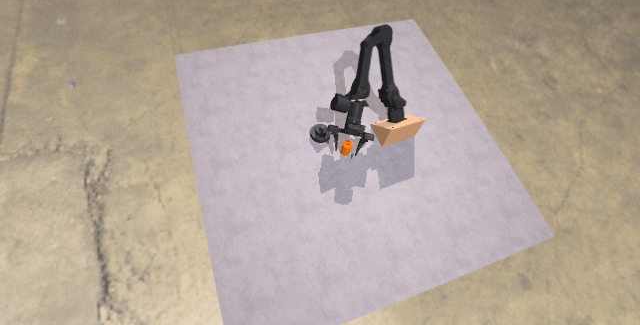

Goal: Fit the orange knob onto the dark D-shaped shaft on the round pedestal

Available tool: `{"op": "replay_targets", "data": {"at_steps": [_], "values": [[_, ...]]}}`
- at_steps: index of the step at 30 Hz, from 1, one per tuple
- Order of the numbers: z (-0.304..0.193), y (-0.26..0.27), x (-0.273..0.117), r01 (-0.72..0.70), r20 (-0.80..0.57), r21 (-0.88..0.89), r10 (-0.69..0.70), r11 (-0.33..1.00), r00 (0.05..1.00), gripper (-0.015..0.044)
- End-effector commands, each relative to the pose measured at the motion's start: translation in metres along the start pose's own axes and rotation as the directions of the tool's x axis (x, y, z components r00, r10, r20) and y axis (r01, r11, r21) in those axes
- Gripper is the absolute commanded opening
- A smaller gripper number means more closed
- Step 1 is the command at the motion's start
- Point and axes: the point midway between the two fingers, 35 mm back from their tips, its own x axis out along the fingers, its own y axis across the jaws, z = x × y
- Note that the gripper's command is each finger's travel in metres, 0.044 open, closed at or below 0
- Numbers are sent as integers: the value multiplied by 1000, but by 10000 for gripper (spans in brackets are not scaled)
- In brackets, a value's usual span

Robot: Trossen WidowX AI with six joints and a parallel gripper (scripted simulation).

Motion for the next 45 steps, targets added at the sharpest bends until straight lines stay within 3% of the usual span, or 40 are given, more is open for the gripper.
{"op": "replay_targets", "data": {"at_steps": [1, 6, 12, 17, 24, 32, 35, 42, 45], "values": [[0, 0, 0, 1, 2, -1, -1, 1000, 1000, 440], [2, 0, -1, 1, 2, -1, -1, 1000, 1000, 440], [60, -1, -40, -2, 3, 2, 2, 1000, 1000, 440], [67, 1, -46, -6, -6, 5, 6, 1000, 1000, 440], [64, 9, -42, -103, -380, 108, 137, 989, 915, 440], [76, 4, -58, -15, -768, 45, 44, 999, 639, 440], [82, 1, -61, 11, -814, 4, -3, 1000, 581, 440], [82, 1, -61, 11, -814, 4, -3, 1000, 581, 440], [81, 1, -61, 124, -814, 84, -3, 989, 581, 440]]}}
